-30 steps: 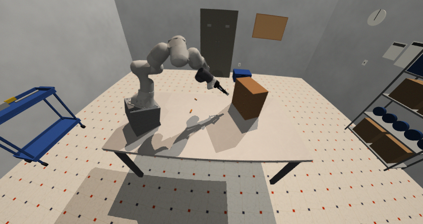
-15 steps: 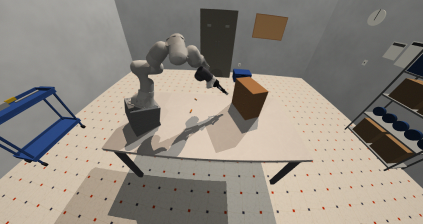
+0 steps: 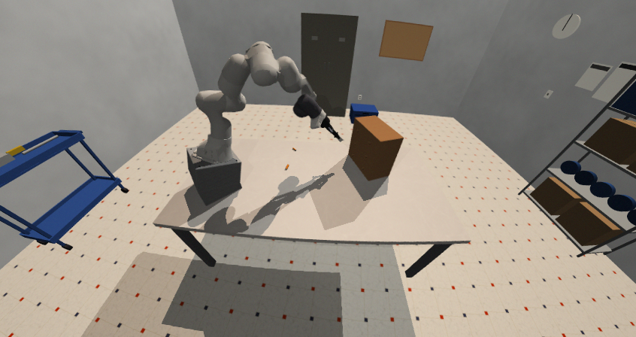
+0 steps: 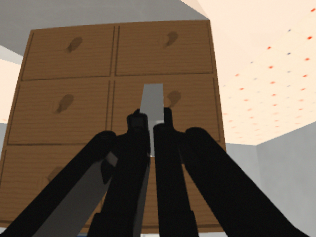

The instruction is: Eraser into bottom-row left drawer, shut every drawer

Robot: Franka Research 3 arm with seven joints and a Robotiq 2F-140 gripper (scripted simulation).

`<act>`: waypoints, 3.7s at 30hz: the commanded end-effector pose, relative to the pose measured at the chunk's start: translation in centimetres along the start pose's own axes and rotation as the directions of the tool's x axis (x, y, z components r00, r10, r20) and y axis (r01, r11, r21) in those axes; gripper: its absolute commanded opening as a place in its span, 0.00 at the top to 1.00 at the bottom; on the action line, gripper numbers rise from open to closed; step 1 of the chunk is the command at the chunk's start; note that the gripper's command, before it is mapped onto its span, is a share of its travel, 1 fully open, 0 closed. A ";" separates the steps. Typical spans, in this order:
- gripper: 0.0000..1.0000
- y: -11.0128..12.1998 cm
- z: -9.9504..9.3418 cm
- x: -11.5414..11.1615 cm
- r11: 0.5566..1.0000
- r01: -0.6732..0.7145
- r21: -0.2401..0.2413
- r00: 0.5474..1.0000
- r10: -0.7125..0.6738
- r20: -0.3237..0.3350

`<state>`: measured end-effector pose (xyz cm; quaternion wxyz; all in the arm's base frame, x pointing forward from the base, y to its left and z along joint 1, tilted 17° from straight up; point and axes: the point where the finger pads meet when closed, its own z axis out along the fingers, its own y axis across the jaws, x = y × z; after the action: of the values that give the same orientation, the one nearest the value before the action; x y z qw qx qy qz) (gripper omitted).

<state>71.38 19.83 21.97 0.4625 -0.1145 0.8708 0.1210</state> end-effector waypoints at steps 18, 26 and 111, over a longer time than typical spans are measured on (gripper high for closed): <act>0.90 0.5 -3.1 0.8 1.000 -0.002 -0.020 0.979 -0.002 -0.204; 0.90 0.5 -5.1 1.1 1.000 -0.003 -0.019 0.950 -0.003 -0.313; 0.00 0.3 -12.3 1.6 1.000 0.000 -0.021 0.756 -0.014 -0.654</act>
<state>60.83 16.04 27.34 0.1287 -0.1573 0.9759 0.0801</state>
